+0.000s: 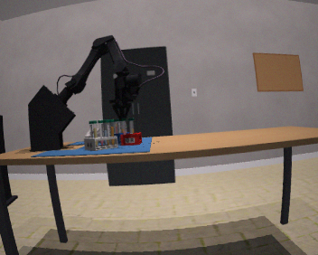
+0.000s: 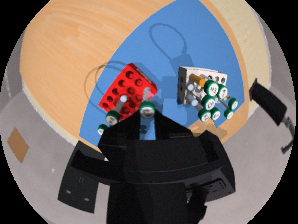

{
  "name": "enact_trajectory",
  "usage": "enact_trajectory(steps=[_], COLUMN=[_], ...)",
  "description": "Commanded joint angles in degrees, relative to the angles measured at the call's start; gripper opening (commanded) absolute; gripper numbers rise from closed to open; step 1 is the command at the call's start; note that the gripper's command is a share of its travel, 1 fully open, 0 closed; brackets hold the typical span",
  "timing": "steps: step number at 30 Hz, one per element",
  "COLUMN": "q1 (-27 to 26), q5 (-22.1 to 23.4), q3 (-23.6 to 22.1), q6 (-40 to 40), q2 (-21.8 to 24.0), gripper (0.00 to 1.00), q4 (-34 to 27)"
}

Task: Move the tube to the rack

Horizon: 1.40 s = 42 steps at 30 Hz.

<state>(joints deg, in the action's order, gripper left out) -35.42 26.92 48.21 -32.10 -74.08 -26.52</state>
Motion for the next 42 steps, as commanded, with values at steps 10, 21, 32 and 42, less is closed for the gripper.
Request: enact_trajectory(steps=[10,21,32,42], q1=[0.2,0.2,0.2,0.2], q5=[-1.3,-0.8,-0.8,-0.8], q3=[-1.0,-0.1,-0.1,-0.1], q6=[-0.5,-0.3,-0.3,-0.3], q2=[-0.8,0.1,0.1,0.1], gripper=[0.00,0.24,0.30,0.30], q4=[1.4,0.8,0.8,0.8])
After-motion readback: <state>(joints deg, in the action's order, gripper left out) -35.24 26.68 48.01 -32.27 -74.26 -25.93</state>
